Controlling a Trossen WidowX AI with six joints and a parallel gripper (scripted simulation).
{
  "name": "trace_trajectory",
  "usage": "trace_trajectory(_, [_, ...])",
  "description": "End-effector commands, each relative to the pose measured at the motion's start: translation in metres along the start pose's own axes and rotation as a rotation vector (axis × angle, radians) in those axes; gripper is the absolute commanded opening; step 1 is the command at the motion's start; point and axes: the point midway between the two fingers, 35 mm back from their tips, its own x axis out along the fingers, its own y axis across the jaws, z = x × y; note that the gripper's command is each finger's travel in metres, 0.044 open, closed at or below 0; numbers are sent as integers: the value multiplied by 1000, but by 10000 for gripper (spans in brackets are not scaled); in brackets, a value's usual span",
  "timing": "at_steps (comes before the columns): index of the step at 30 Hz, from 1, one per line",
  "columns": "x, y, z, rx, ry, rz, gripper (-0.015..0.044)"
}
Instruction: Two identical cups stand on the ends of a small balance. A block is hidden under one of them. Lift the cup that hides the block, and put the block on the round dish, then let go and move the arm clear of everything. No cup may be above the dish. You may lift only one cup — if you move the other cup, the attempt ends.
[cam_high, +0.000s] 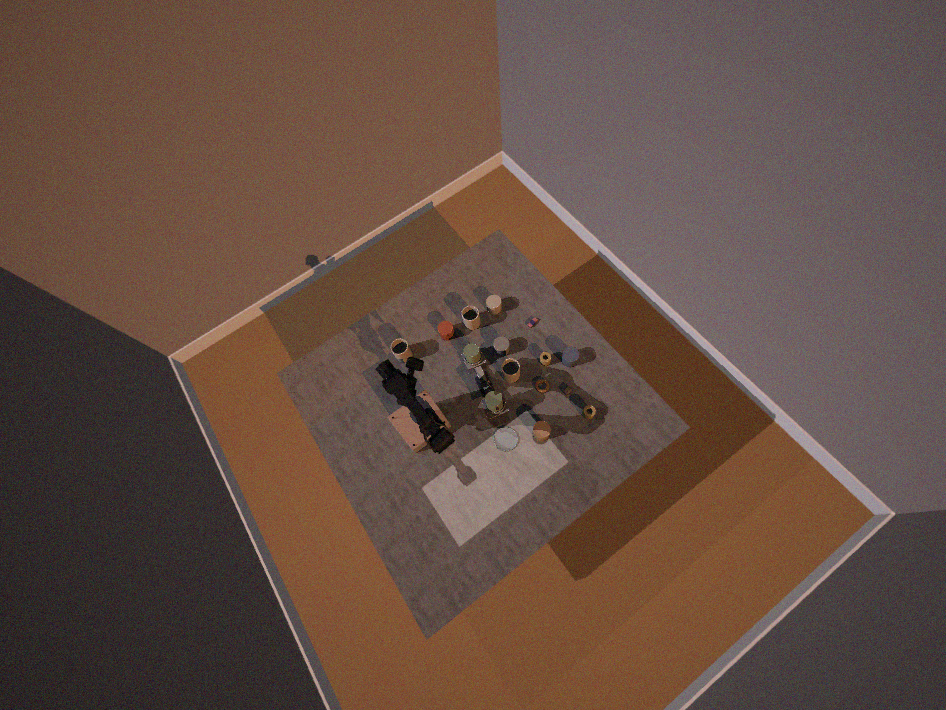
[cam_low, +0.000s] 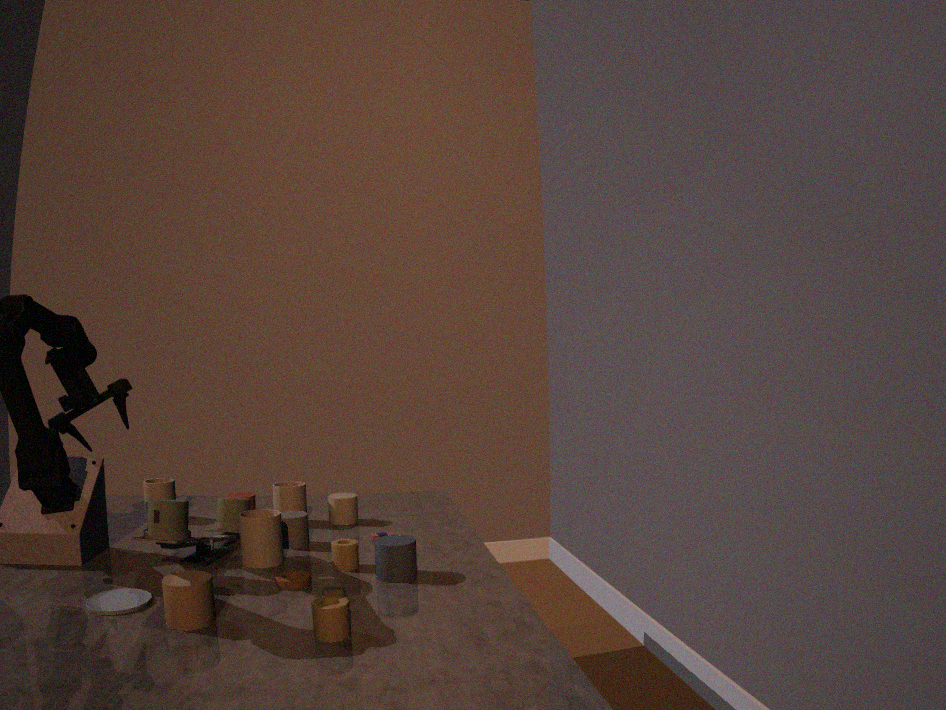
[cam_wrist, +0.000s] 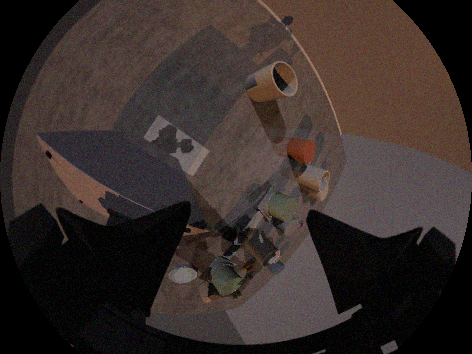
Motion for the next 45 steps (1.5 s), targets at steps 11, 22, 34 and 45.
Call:
trace_trajectory(11, [8, -17, -28, 478, 109, -56, 440])
trace_trajectory(22, [13, -28, -49, 842, 176, -129, 440])
trace_trajectory(34, [17, -39, -73, 1234, 230, -240, 440])
trace_trajectory(45, [20, -48, -95, 1582, 253, -368, 440])
